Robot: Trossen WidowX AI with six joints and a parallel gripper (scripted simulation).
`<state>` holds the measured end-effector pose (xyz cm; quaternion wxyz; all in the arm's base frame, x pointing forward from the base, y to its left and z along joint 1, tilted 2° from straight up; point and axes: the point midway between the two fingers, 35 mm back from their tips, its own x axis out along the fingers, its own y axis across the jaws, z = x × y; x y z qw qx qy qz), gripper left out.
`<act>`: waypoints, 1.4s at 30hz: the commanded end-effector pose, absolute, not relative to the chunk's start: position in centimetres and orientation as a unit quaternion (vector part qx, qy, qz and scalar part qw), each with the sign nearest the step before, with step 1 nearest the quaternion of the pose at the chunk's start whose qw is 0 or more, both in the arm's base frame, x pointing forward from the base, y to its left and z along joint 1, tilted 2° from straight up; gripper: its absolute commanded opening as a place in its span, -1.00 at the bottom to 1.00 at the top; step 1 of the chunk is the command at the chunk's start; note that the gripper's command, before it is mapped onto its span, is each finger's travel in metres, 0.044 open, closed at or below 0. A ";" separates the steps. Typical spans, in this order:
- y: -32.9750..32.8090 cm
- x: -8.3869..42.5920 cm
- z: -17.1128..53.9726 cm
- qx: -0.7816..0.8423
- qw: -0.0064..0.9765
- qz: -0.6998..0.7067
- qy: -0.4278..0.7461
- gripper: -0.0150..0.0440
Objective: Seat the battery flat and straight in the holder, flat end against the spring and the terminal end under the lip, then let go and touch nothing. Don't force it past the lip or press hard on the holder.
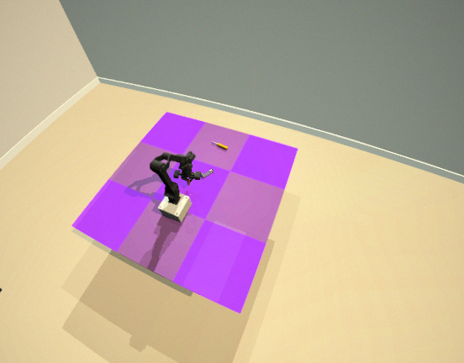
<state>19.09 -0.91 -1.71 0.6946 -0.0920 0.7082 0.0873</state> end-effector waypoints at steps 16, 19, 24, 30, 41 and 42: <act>-3.0 24.7 -0.3 -0.367 0.597 0.368 0.611 -0.24; -3.4 25.5 -0.1 -0.408 0.570 0.409 0.584 -0.24; -4.1 26.9 0.1 -0.470 0.520 0.473 0.533 -0.24; -5.0 28.5 0.4 -0.537 0.451 0.542 0.463 -0.24; -6.9 31.3 0.6 -0.633 0.303 0.640 0.313 -0.24; -7.1 31.6 0.6 -0.640 0.288 0.647 0.298 -0.24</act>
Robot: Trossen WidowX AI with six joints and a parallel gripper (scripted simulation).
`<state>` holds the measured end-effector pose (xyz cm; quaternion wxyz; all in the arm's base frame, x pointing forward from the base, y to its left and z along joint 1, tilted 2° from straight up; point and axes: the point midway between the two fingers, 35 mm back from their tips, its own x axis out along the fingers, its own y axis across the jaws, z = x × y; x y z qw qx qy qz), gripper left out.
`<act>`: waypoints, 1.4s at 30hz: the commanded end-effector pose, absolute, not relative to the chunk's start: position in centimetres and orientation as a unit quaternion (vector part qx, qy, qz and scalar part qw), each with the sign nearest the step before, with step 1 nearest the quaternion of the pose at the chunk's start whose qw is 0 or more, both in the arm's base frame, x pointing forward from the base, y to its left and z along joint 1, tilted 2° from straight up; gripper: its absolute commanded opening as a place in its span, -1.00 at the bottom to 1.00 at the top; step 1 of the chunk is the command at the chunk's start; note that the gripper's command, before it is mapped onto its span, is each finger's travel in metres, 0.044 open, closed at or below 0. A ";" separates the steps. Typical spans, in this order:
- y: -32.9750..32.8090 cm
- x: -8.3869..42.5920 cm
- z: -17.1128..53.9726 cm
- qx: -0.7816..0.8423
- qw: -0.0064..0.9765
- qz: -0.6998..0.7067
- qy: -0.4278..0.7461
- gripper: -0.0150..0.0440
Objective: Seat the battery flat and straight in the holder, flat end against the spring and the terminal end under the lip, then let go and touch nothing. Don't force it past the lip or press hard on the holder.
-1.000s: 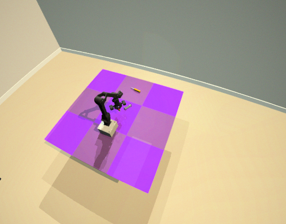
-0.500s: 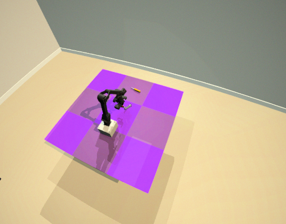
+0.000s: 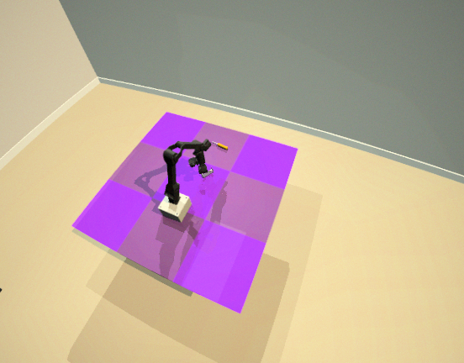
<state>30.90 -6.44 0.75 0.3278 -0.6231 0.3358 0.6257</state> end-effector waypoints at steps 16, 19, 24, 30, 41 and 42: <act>-8.3 33.0 0.3 -0.669 0.193 0.691 0.194 -0.24; -8.3 33.0 -0.4 -0.653 0.198 0.706 0.190 -0.24; -8.2 32.8 -1.6 -0.625 0.206 0.730 0.184 -0.24; -8.1 32.6 -2.8 -0.593 0.214 0.756 0.179 -0.24; -8.1 32.6 -3.5 -0.570 0.219 0.773 0.174 -0.24; -8.1 32.6 -3.5 -0.568 0.219 0.774 0.174 -0.24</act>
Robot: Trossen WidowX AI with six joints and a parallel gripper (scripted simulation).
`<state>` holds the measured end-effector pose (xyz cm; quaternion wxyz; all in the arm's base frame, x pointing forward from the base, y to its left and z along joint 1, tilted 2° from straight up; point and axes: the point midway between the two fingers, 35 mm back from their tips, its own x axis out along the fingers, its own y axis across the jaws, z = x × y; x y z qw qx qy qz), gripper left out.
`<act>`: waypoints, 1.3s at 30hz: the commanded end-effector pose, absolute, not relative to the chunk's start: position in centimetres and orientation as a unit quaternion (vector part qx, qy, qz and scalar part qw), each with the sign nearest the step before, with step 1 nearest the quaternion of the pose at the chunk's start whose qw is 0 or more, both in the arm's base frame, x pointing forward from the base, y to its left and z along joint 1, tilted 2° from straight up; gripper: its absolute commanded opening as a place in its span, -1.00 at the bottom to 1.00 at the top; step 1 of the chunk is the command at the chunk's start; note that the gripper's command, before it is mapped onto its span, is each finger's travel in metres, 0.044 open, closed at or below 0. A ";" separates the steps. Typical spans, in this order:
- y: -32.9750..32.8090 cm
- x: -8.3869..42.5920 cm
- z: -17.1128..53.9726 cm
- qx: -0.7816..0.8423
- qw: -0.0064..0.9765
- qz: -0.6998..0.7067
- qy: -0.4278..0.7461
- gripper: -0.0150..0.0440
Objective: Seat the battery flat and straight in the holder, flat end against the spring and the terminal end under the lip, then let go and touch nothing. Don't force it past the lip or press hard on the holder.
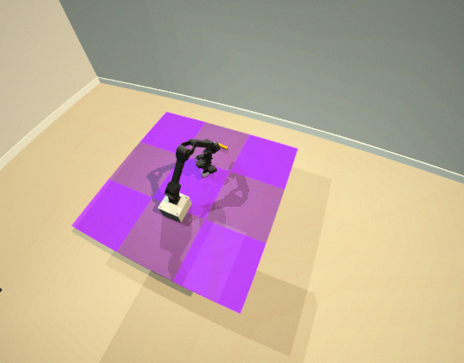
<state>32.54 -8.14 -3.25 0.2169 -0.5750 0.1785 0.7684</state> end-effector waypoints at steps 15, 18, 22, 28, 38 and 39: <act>-8.3 33.0 -4.1 -0.534 0.225 0.798 0.165 -0.24; -8.4 33.0 -4.2 -0.528 0.226 0.802 0.164 -0.24; -8.4 33.1 -4.3 -0.518 0.227 0.808 0.161 -0.24; -8.5 33.2 -4.5 -0.505 0.229 0.817 0.158 -0.24; -8.6 33.3 -4.9 -0.482 0.233 0.831 0.151 -0.24; -8.6 33.3 -4.9 -0.479 0.234 0.832 0.151 -0.24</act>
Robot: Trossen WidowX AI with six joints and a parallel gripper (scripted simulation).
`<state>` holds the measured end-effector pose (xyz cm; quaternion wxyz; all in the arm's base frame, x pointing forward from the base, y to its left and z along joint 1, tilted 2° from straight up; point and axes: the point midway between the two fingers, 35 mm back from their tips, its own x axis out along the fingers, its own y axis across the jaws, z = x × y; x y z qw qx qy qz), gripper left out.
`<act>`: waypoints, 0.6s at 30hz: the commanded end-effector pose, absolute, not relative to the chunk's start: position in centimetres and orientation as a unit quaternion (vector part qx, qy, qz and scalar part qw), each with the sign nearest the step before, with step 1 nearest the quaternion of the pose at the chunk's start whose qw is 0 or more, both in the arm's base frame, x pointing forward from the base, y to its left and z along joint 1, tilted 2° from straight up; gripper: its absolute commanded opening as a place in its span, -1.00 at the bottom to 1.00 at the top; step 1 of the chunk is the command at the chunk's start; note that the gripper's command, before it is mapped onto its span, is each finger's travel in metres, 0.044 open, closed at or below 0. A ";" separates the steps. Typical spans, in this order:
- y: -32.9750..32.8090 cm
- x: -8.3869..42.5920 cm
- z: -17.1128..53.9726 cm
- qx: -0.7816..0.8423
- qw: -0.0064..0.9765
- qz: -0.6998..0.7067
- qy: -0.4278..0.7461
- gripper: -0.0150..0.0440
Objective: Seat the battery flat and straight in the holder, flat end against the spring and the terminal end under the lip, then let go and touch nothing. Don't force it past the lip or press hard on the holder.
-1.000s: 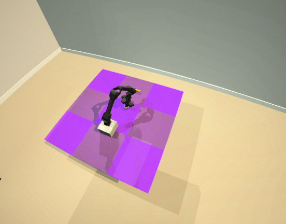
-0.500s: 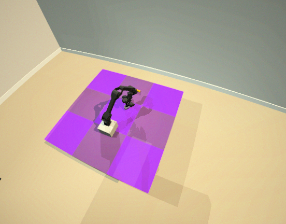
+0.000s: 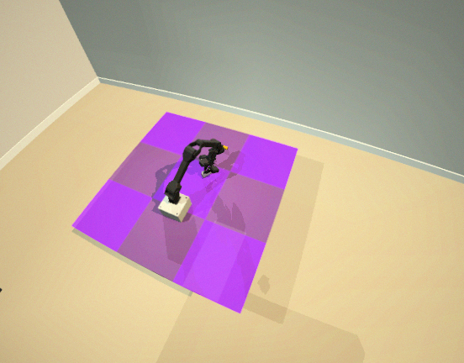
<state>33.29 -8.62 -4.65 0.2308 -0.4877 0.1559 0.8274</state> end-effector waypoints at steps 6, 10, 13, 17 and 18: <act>-8.6 33.3 -5.0 -0.475 0.232 0.835 0.151 -0.24; -8.7 33.5 -5.0 -0.475 0.231 0.835 0.152 -0.24; -8.8 33.6 -5.1 -0.475 0.231 0.835 0.152 -0.24; -8.9 33.8 -5.1 -0.475 0.231 0.835 0.152 -0.24; -8.9 33.9 -5.1 -0.475 0.231 0.835 0.152 -0.24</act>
